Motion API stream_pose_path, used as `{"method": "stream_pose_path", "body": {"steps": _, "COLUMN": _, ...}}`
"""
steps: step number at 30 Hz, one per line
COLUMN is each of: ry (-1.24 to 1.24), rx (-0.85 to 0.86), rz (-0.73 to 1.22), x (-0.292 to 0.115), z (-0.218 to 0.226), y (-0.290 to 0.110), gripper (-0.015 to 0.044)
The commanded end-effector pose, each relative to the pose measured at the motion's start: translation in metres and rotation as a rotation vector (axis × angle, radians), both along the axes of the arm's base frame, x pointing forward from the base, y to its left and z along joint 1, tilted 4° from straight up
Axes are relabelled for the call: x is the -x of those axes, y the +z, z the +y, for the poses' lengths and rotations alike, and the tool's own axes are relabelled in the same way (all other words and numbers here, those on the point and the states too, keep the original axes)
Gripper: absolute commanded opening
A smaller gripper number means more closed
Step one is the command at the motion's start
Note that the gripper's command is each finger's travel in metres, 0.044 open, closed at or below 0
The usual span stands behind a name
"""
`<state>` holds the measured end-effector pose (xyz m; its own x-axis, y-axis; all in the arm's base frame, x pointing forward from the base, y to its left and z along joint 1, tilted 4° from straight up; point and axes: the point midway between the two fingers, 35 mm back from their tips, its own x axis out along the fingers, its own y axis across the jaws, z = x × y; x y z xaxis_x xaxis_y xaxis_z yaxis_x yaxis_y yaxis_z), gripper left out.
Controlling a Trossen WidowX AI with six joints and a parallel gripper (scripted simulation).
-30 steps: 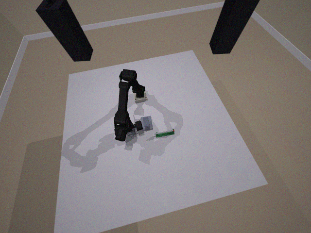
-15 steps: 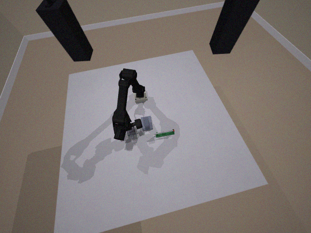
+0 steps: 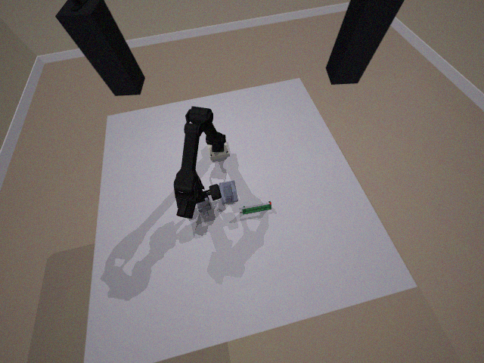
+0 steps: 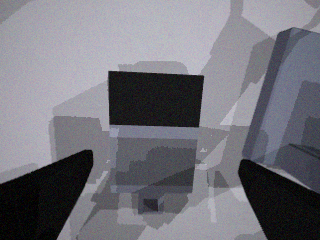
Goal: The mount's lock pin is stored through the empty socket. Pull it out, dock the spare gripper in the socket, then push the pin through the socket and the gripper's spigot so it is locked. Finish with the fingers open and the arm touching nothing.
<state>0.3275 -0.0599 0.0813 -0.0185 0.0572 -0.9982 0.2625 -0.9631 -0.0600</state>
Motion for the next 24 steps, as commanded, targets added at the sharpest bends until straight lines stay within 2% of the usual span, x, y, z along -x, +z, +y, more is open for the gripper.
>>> {"method": "stream_pose_path", "body": {"steps": 1, "ry": 0.0, "rx": 0.0, "rz": 0.0, "x": 0.0, "z": 0.0, "y": 0.0, "gripper": 0.044}}
{"method": "stream_pose_path", "body": {"steps": 8, "ry": 0.0, "rx": 0.0, "rz": 0.0, "x": 0.0, "z": 0.0, "y": 0.007, "gripper": 0.044}}
{"method": "stream_pose_path", "body": {"steps": 16, "ry": 0.0, "rx": 0.0, "rz": 0.0, "x": 0.005, "z": -0.002, "y": 0.058, "gripper": 0.044}}
{"method": "stream_pose_path", "body": {"steps": 20, "ry": 0.012, "rx": -0.003, "rz": 0.002, "x": 0.004, "z": -0.002, "y": 0.052, "gripper": 0.044}}
{"method": "stream_pose_path", "body": {"steps": 24, "ry": 0.319, "rx": -0.018, "rz": -0.079, "x": 0.004, "z": -0.003, "y": 0.054, "gripper": 0.044}}
